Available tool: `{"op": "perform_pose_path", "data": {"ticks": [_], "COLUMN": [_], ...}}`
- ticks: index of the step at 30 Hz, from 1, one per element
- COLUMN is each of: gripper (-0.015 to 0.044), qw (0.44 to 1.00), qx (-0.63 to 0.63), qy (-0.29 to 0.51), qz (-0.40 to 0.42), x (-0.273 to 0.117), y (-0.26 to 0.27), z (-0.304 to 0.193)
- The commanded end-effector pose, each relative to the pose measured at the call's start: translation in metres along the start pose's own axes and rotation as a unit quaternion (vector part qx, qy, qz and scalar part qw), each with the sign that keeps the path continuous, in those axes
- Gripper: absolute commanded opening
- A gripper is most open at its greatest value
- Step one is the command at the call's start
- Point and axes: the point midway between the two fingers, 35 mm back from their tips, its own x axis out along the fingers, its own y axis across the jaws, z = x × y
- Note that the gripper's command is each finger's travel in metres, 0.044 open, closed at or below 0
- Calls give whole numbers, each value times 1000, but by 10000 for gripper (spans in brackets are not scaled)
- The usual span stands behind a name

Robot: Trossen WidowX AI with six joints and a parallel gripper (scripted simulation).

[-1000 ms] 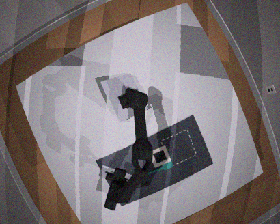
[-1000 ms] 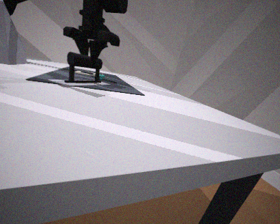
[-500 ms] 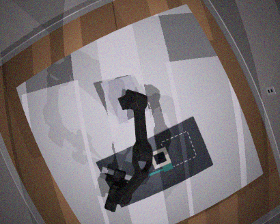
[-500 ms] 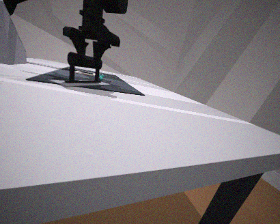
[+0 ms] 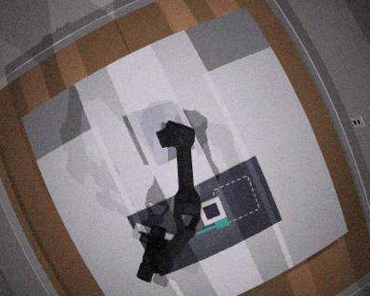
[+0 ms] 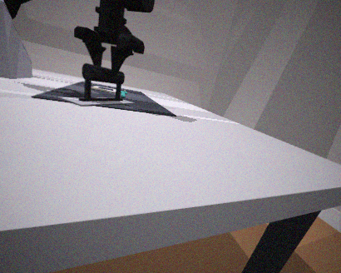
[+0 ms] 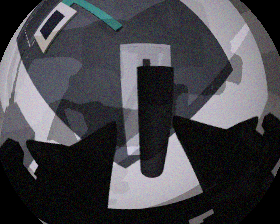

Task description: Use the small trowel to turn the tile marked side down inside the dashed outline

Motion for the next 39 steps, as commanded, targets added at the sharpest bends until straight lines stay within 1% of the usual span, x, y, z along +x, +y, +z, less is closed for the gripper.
{"op": "perform_pose_path", "data": {"ticks": [1,15,39], "gripper": [270,270,270], "qw": [1000,1000,1000], "qx": [-9,18,18], "qy": [-2,-1,-2], "qz": [-15,-16,-16], "x": [-34,-33,6], "y": [-3,-6,-7], "z": [-1,-12,-11]}}
